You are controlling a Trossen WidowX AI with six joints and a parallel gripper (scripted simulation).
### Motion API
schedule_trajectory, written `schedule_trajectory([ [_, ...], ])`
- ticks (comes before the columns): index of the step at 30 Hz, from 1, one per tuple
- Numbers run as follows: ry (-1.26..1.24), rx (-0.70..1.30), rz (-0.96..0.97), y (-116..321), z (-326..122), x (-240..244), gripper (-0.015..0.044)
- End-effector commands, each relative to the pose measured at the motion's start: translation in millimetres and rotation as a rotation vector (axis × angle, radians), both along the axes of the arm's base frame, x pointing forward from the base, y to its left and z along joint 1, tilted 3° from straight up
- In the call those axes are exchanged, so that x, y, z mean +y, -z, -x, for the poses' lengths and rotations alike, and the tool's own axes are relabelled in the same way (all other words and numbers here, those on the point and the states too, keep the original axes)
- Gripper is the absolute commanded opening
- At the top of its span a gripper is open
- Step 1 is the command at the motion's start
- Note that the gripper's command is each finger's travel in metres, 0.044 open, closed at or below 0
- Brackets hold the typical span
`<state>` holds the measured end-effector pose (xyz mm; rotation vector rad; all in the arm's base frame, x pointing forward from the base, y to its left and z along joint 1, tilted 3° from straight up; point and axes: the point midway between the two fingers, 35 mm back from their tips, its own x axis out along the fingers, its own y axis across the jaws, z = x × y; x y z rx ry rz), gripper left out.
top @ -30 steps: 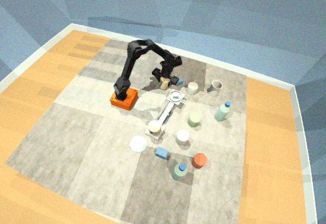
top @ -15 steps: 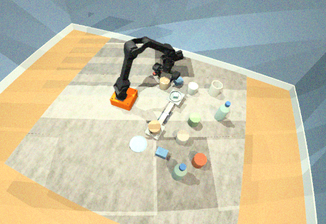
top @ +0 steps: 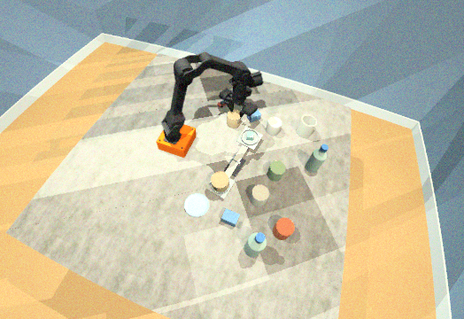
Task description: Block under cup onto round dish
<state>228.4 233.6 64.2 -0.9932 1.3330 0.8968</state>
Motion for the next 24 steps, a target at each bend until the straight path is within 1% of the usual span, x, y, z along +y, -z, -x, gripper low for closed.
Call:
schedule_trajectory([
  [1,0.133,-0.009,-0.005,-4,-7,-4,0.0260],
  [24,0.933,-0.031,-0.042,-18,-42,-28,0.0260],
])
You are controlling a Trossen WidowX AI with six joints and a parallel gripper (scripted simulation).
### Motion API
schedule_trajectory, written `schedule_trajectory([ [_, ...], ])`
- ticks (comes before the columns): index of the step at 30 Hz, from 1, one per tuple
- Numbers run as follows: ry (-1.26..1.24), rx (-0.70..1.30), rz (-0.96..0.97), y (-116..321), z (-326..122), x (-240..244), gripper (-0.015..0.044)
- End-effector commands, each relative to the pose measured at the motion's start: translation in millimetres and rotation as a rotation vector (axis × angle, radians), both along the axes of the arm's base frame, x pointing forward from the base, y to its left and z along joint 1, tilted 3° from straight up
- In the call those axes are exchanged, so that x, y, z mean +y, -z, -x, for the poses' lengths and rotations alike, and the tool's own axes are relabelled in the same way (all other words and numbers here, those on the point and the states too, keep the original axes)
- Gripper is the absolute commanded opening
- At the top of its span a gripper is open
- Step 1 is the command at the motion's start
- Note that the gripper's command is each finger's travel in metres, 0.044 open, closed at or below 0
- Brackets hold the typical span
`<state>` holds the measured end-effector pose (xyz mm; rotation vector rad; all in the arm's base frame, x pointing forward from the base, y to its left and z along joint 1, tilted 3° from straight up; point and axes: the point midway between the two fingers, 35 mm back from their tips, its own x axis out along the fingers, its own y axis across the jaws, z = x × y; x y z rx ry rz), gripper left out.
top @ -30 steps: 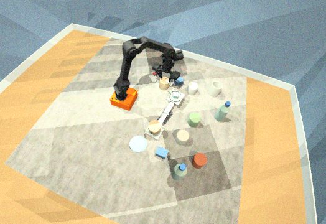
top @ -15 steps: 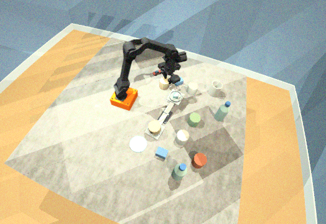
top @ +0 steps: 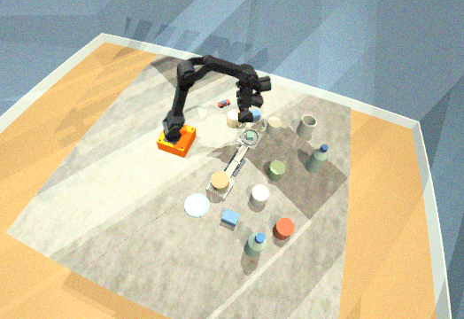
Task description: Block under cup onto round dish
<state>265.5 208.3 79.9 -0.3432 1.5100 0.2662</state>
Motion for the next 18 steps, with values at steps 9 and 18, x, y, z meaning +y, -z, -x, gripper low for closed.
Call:
schedule_trajectory([
  [9,0.417,-0.012,-0.021,-8,-17,-14,0.0260],
  [18,0.730,-0.021,-0.034,-14,-29,-26,0.0260],
])
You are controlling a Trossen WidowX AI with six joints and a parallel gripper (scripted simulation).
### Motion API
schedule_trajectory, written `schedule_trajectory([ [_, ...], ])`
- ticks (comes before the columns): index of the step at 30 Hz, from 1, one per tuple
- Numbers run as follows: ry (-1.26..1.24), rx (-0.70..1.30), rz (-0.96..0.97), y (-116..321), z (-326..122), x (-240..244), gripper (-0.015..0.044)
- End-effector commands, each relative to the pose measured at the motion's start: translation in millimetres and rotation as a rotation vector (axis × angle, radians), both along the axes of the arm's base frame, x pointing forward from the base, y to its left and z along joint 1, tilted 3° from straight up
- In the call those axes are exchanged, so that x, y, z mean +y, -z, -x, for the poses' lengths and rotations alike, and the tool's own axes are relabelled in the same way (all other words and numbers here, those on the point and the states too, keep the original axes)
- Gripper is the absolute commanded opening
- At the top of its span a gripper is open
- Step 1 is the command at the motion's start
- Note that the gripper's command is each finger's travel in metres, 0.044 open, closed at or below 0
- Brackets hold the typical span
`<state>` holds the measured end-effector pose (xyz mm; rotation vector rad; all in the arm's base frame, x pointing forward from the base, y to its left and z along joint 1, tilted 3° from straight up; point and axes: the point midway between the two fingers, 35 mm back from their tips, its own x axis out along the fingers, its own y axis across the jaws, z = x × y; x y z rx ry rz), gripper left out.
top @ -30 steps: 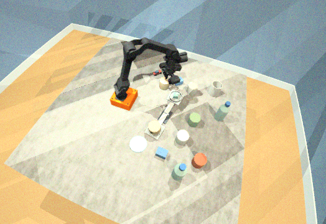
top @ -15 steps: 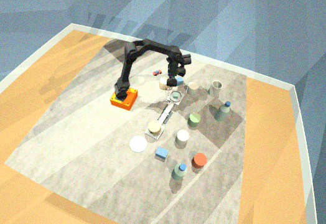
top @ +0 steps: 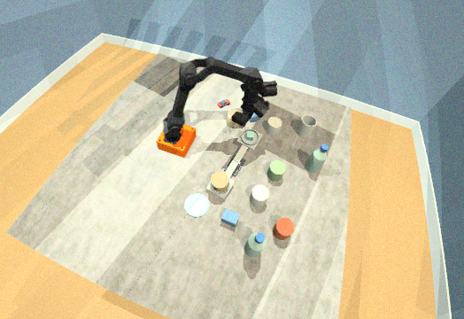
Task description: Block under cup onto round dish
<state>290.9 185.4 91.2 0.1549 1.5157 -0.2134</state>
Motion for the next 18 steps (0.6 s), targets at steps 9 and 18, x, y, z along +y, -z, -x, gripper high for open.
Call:
schedule_trajectory([
  [9,0.417,-0.011,-0.021,-8,-15,-16,0.0260],
  [18,0.730,-0.021,-0.033,-14,-26,-30,0.0260],
])
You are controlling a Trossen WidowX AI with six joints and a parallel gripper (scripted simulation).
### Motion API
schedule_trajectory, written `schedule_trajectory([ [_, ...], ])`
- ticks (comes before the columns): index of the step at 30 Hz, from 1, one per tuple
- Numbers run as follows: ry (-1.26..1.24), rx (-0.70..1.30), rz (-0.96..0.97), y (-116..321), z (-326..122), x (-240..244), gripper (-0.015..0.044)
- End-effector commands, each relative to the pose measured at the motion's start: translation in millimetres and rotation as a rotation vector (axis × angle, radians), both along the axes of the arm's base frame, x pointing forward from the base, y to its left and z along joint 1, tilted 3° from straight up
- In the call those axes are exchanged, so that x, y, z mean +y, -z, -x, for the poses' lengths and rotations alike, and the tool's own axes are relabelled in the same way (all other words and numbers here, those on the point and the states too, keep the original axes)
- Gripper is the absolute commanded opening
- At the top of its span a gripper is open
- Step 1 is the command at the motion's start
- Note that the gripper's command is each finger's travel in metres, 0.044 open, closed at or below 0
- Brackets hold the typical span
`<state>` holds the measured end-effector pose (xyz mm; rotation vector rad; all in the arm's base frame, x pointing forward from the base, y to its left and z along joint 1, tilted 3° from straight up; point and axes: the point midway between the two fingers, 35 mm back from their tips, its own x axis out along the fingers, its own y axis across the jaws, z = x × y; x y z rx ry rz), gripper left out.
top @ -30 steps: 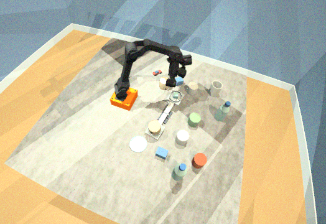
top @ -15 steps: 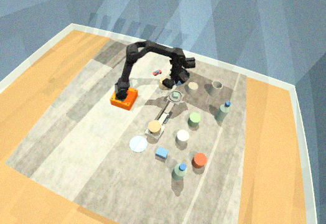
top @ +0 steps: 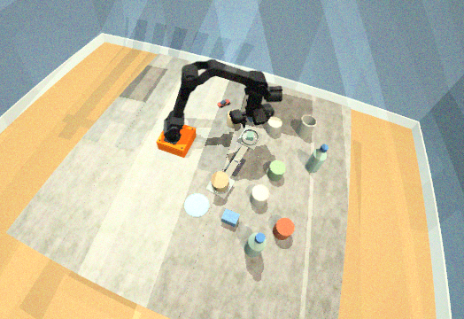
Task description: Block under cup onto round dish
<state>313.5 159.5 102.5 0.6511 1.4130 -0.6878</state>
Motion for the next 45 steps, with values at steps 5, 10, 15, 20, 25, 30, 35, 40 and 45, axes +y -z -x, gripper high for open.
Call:
schedule_trajectory([
  [5,0.278,-0.007,-0.014,-6,-9,-12,0.0260],
  [10,0.452,-0.012,-0.020,-9,-15,-20,0.0260],
  [15,0.504,-0.014,-0.022,-10,-16,-22,0.0260],
  [20,0.504,-0.014,-0.022,1,-17,-23,0.0260],
  [25,0.504,-0.014,-0.022,6,-17,-23,0.0260],
  [30,0.504,-0.014,-0.022,14,-17,-23,0.0260],
  [35,0.504,-0.014,-0.022,22,-18,-23,0.0260],
  [40,0.504,-0.014,-0.022,30,-18,-24,0.0260],
  [45,0.504,-0.014,-0.022,38,-18,-24,0.0260],
])
